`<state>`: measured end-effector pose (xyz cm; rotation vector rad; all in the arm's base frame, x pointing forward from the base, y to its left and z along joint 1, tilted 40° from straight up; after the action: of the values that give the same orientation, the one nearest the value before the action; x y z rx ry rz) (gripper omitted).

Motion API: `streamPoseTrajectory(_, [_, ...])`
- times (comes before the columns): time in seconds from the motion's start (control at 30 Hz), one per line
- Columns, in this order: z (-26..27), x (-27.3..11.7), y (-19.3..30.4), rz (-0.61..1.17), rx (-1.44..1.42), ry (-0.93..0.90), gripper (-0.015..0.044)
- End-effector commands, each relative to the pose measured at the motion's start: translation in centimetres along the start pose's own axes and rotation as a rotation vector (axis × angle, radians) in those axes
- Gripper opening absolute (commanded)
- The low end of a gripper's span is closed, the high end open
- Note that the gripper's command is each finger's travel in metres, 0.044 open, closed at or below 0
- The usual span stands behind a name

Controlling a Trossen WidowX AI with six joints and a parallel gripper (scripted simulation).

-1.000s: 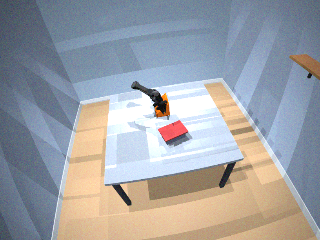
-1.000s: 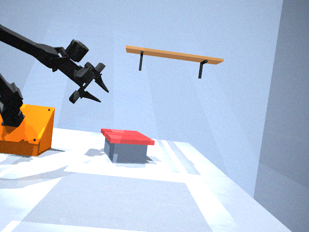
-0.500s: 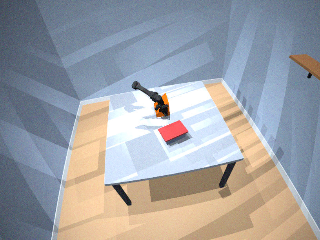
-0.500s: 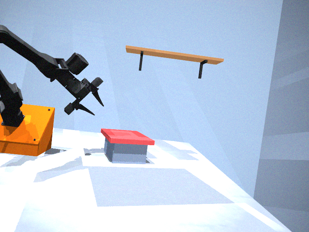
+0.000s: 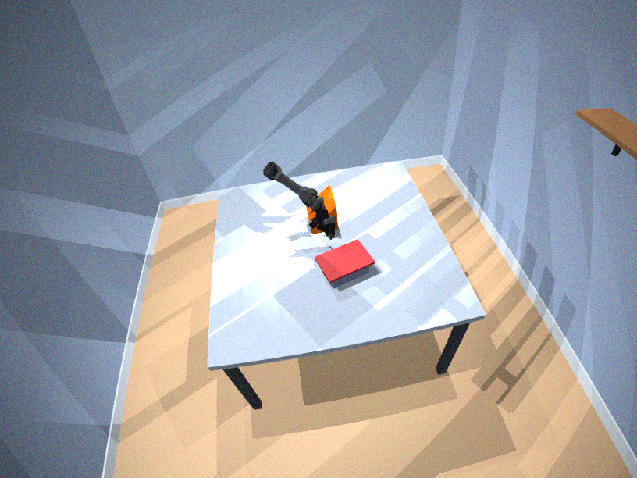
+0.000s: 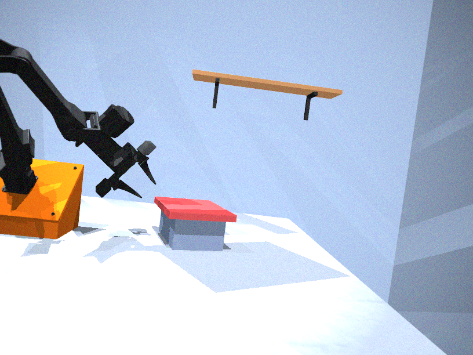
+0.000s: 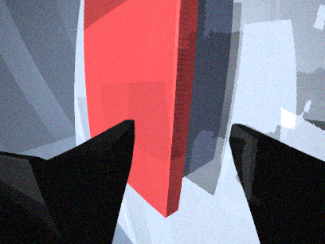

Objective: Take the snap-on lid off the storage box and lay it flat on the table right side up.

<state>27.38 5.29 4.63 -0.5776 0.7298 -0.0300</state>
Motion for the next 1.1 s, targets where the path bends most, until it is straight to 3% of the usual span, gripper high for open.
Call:
streamPoseTrajectory(0.0, [0.2, 0.5, 0.1, 0.006, -0.002, -0.004, 0.0235])
streamPoseTrajectory(1.07, [0.1, 5.5, 0.1, 0.004, -0.002, -0.006, 0.0235])
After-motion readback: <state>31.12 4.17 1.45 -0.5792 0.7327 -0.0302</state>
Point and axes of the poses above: the point midway between the two fingers, 35 mm back from their tips, its own x axis out along the fingers, its own z axis across the jaws, y = z × x, the point moved 3 cm from there along -x, back along the fingers, and after that the axes turned 12 degrees about x, right-handed, at the moved point
